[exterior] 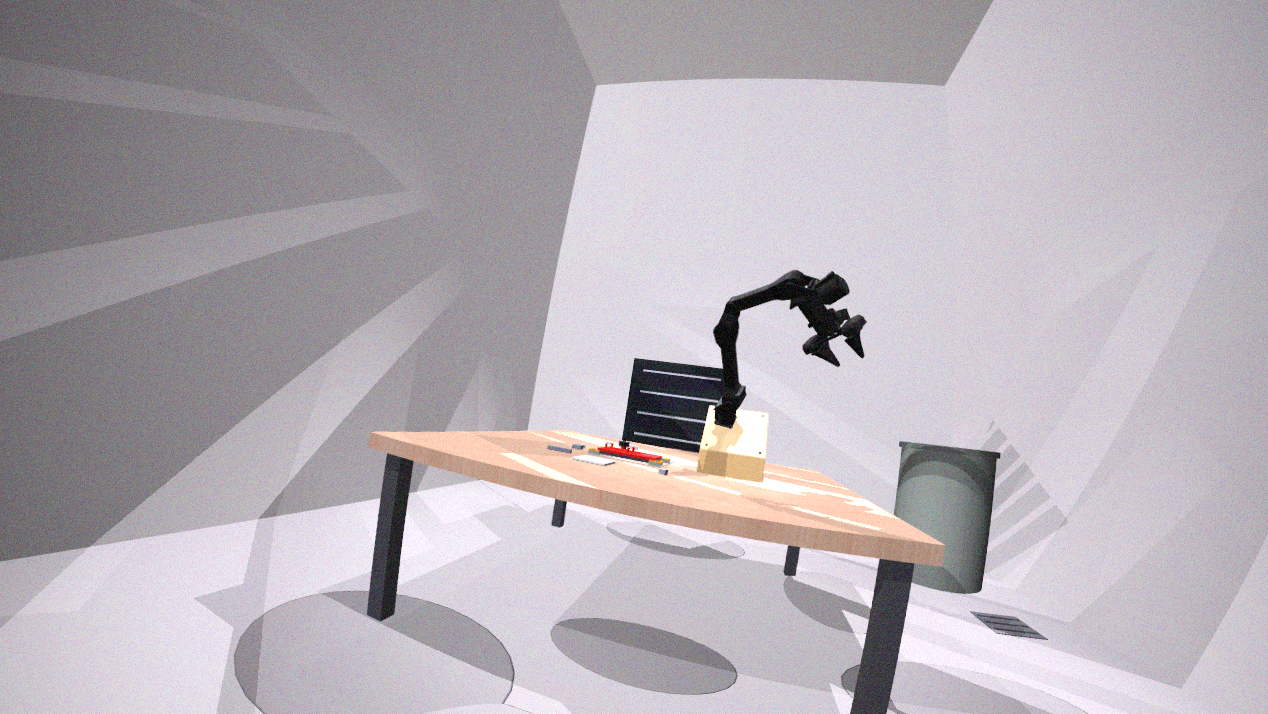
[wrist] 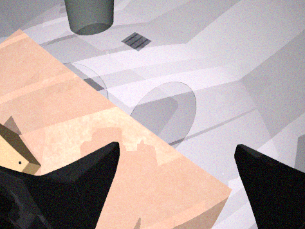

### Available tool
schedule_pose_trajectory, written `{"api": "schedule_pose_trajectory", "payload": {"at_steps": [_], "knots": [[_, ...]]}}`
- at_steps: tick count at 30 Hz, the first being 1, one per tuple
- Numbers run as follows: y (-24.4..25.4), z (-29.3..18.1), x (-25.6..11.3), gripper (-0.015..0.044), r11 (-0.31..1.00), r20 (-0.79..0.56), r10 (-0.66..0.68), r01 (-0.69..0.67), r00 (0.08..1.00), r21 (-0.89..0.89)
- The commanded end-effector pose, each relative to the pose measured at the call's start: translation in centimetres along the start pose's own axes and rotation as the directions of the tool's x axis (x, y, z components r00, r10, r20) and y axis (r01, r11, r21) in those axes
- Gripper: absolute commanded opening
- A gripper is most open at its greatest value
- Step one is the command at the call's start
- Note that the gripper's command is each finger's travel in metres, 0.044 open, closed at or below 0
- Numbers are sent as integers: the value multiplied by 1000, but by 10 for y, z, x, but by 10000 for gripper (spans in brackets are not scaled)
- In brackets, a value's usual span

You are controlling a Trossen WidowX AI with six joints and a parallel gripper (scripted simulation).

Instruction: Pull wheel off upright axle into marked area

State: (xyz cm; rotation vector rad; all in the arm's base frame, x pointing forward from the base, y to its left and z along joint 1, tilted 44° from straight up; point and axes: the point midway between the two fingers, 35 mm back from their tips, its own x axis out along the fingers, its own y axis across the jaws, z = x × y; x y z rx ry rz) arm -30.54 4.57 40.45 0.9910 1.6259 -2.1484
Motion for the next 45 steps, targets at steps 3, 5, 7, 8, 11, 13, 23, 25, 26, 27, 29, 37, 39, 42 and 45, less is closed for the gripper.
{"api": "schedule_pose_trajectory", "payload": {"at_steps": [3, 5, 7, 8, 11, 13, 23, 25, 26, 27, 29, 37, 39, 42, 45], "knots": [[-3, -7, 3, 321, 1000, -18, -4, 5, 1000, 29], [-7, -21, 8, 300, 997, -51, -11, 15, 999, 79], [-13, -39, 14, 300, 989, -94, -18, 31, 995, 144], [-15, -47, 16, 300, 985, -110, -20, 39, 994, 170], [-18, -72, 25, 300, 960, -159, -10, 54, 987, 275], [-20, -95, 31, 300, 930, -198, 0, 72, 980, 360], [-8, -219, 45, 300, 663, -370, 76, 231, 926, 712], [0, -245, 44, 300, 586, -399, 98, 271, 912, 763], [4, -259, 43, 300, 546, -413, 110, 292, 904, 786], [9, -272, 42, 300, 504, -426, 122, 314, 897, 805], [20, -298, 38, 300, 416, -450, 147, 358, 881, 836], [82, -393, 10, 300, 20, -518, 258, 532, 815, 847], [101, -413, 0, 300, -79, -528, 284, 569, 800, 819], [130, -441, -16, 300, -222, -539, 323, 616, 778, 756], [162, -464, -34, 300, -357, -545, 359, 651, 758, 670]]}}
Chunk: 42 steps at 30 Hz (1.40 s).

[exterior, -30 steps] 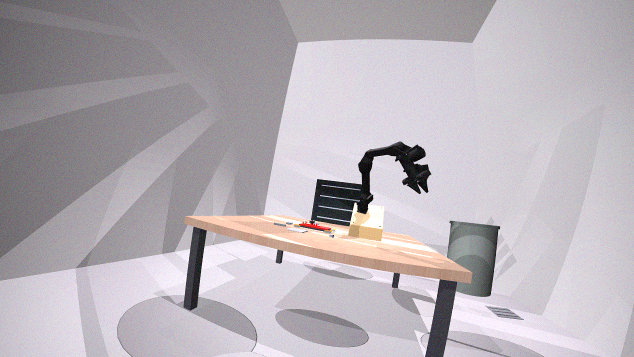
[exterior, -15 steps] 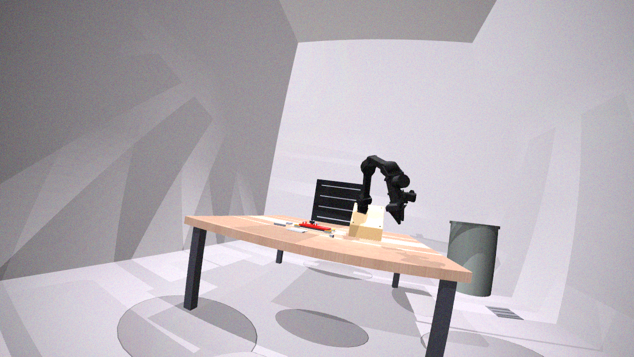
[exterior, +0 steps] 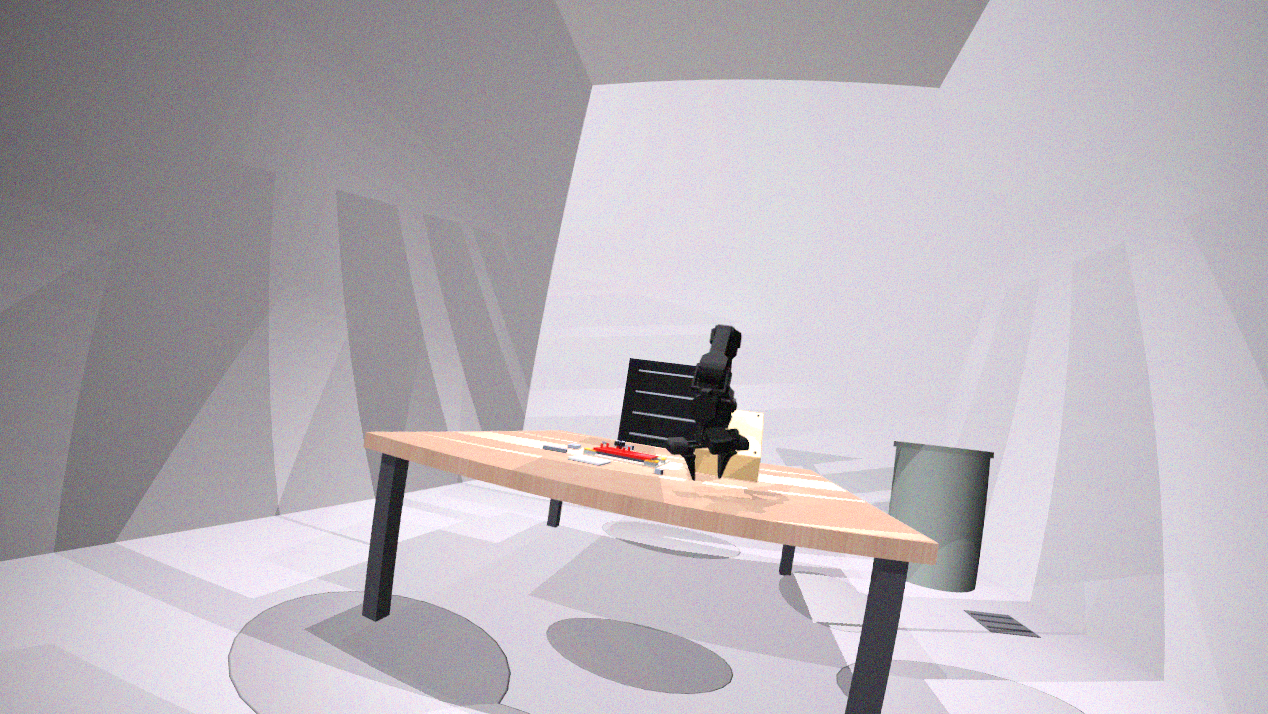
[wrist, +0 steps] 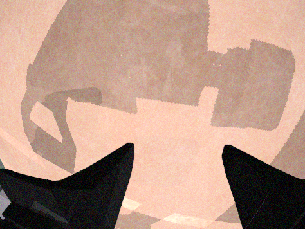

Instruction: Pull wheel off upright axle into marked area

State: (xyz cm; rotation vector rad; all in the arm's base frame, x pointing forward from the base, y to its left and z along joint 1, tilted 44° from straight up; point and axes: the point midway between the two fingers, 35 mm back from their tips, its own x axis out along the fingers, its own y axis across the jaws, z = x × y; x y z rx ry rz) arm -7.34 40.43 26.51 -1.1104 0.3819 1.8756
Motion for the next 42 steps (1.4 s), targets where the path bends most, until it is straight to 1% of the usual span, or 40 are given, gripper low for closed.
{"api": "schedule_pose_trajectory", "payload": {"at_steps": [1, 6, 11, 15, 17, 20, 23, 28, 32, 37, 40, 42], "knots": [[-56, -43, 15, 300, 962, -59, -32, 47, 998, 268], [-107, -93, 22, 300, 850, -110, -56, 105, 992, 516], [-151, -148, 21, 300, 657, -144, -65, 151, 987, 739], [-178, -195, 16, 300, 463, -164, -68, 177, 984, 868], [-189, -223, 18, 300, 337, -172, -51, 179, 984, 924], [-200, -262, 20, 300, 151, -175, -28, 177, 984, 973], [-208, -301, 20, 300, -46, -170, -7, 170, 985, 984], [-214, -369, 16, 300, -371, -142, 10, 136, 990, 918], [-211, -422, 11, 300, -608, -109, 11, 93, 994, 788], [-197, -487, 3, 300, -848, -55, 0, 29, 998, 529], [-184, -525, -2, 300, -943, -19, -21, -14, 1000, 332], [-173, -549, -6, 300, -981, 7, -41, -42, 999, 188]]}}
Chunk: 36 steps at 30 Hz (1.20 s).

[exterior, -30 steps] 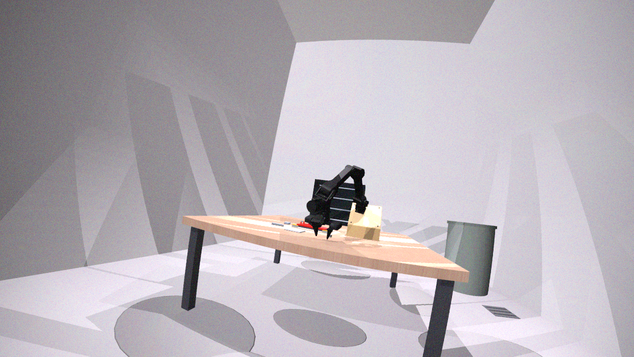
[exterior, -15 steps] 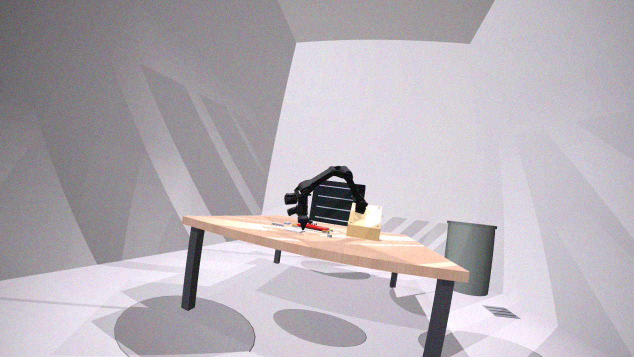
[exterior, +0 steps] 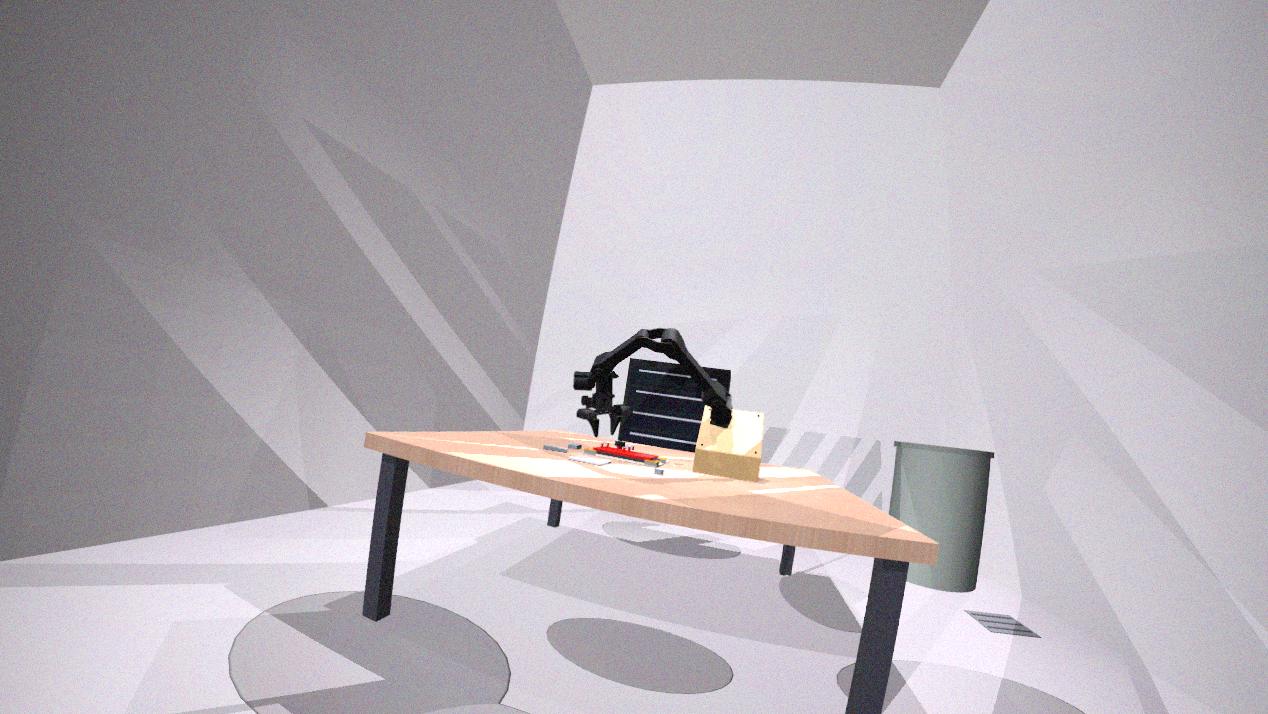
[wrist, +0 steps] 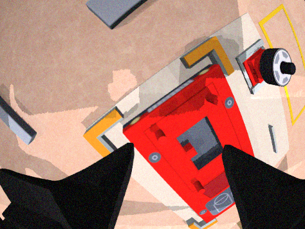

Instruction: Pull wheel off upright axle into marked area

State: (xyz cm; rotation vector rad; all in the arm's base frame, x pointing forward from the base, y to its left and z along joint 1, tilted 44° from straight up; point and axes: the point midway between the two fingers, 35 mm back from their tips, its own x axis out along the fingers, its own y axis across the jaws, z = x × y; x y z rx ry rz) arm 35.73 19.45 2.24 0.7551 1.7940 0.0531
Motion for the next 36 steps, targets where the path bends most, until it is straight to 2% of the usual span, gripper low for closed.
{"api": "schedule_pose_trajectory", "payload": {"at_steps": [1, 6, 9, 29, 36], "knots": [[-54, 40, -5, 300, 928, -39, 71, -52, 997, 369], [-112, 71, -12, 300, 714, -53, 173, -88, 983, 694], [-131, 79, -14, 300, 619, -52, 211, -93, 976, 780], [-135, 69, -14, 300, 617, -52, 212, -92, 976, 781], [-126, 68, 22, 300, 617, -51, 212, -92, 976, 782]]}}
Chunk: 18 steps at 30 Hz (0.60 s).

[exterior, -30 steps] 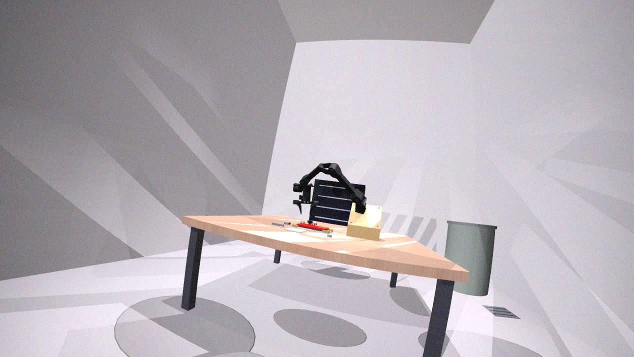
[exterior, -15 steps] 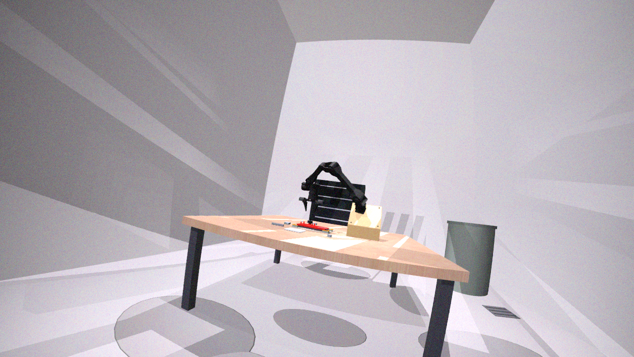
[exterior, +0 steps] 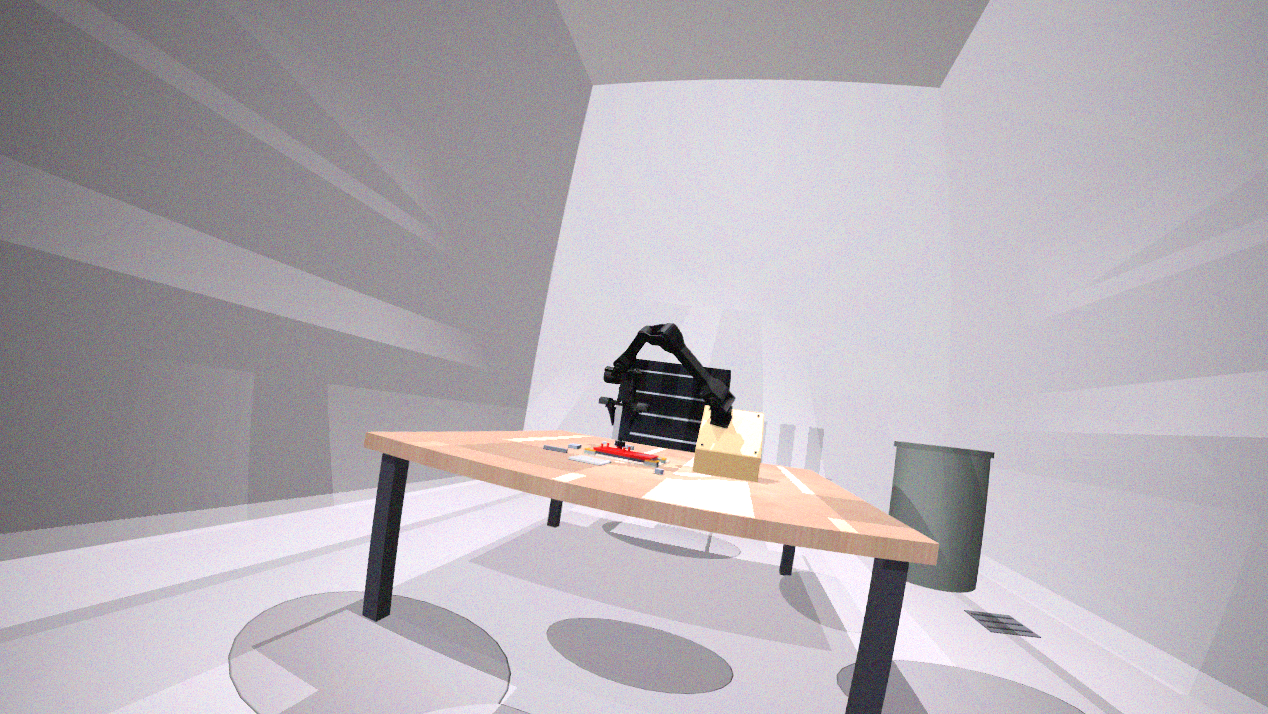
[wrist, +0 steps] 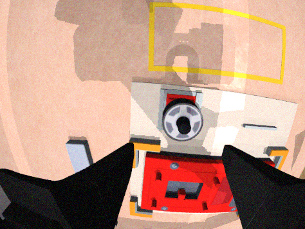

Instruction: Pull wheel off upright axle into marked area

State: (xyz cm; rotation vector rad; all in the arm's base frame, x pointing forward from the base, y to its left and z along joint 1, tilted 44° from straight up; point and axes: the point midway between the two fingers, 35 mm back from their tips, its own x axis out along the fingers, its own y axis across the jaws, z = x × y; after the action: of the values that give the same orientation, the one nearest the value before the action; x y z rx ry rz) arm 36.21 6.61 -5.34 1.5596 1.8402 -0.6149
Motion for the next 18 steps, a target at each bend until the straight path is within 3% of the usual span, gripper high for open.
{"api": "schedule_pose_trajectory", "payload": {"at_steps": [1, 5, 10, 14, 18], "knots": [[-5, -2, 34, 300, 1000, -11, -13, 13, 1000, 12], [-7, -3, 62, 300, 1000, -15, -13, 14, 1000, 12], [-7, -3, 64, 300, 1000, -15, -13, 14, 1000, 12], [-7, -3, 60, 195, 1000, -10, -26, 26, 1000, 3], [-7, -3, 60, 168, 1000, -10, -26, 26, 1000, 3]]}}
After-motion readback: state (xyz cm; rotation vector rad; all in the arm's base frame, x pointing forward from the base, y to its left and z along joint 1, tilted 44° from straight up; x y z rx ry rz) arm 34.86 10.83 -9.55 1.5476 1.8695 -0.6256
